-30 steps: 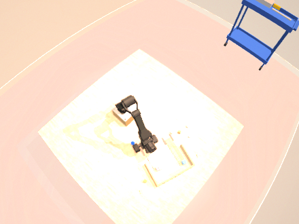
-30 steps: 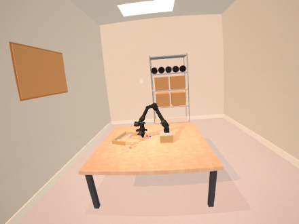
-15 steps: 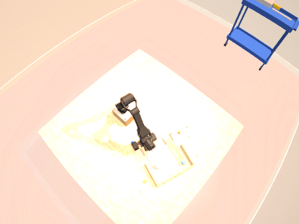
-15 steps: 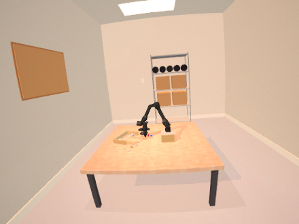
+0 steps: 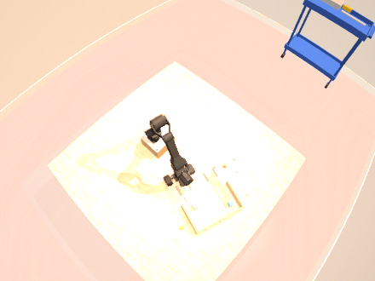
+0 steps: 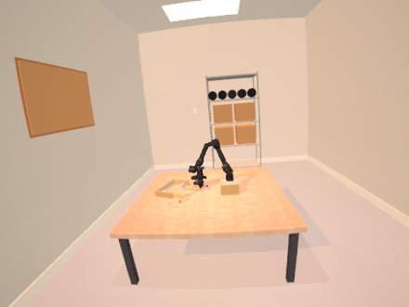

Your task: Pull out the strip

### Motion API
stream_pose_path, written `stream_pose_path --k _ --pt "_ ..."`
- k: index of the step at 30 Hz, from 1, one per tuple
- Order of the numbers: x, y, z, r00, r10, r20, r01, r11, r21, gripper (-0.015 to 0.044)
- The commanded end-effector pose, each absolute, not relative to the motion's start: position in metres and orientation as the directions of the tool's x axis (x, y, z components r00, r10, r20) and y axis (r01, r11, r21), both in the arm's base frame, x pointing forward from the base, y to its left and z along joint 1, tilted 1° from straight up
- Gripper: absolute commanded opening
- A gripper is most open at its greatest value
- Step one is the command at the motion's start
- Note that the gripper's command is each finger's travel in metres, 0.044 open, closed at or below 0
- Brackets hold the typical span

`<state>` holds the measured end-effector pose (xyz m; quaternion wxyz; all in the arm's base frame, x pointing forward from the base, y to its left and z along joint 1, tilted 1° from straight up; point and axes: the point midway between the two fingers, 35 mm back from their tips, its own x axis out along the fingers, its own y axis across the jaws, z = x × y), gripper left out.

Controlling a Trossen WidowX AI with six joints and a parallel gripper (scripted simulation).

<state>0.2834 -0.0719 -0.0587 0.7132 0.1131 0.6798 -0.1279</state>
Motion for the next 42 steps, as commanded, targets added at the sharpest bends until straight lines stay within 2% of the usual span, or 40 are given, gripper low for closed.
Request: stream_pose_path --k 1,42 --pt "0.267 -0.067 -0.066 0.006 -0.02 -1.0 0.339 0.941 -0.017 0.0" --pt "0.227 -0.052 -0.067 0.003 -0.019 -1.0 0.339 0.941 -0.017 0.0"
